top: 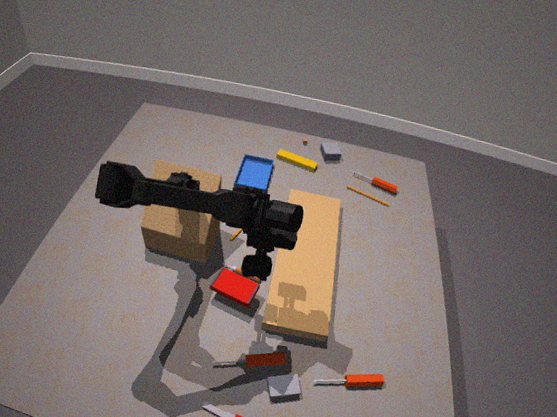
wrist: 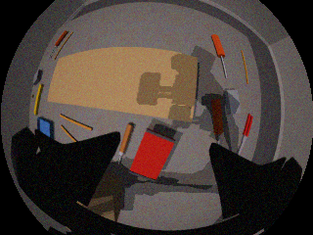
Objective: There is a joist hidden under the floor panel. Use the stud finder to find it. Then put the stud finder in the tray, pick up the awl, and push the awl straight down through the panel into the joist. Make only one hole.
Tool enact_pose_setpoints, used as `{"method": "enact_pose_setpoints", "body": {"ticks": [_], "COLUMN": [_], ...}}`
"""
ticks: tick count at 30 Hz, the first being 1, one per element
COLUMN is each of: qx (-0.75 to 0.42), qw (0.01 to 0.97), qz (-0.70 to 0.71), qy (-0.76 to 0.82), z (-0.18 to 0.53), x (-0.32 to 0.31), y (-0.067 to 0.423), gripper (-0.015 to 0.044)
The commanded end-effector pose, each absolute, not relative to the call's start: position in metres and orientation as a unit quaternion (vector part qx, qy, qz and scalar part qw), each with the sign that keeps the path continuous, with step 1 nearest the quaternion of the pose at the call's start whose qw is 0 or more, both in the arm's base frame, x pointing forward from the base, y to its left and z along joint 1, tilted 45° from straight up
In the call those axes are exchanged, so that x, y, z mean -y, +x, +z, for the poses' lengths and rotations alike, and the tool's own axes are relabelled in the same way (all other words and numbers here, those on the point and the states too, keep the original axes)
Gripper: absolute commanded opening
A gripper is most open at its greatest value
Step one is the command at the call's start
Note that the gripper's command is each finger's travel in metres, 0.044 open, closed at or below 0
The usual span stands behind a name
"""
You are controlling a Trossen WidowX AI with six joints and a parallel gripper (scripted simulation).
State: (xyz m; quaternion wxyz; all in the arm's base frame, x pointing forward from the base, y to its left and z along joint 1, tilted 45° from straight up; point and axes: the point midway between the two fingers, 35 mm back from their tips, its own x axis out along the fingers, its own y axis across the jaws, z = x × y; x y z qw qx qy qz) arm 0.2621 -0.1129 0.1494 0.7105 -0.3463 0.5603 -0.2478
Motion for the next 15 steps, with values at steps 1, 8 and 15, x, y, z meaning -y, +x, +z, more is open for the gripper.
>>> {"method": "enact_pose_setpoints", "body": {"ticks": [1,8,15], "qx": [-0.611,-0.645,-0.645], "qw": [0.682,0.649,0.649], "qz": [-0.311,-0.365,-0.365], "qy": [-0.256,-0.173,-0.173], "z": [0.11,0.078,0.077], "x": [0.156,0.187,0.186], "y": [0.232,0.197,0.196], "gripper": [0.044,0.044,0.044]}}
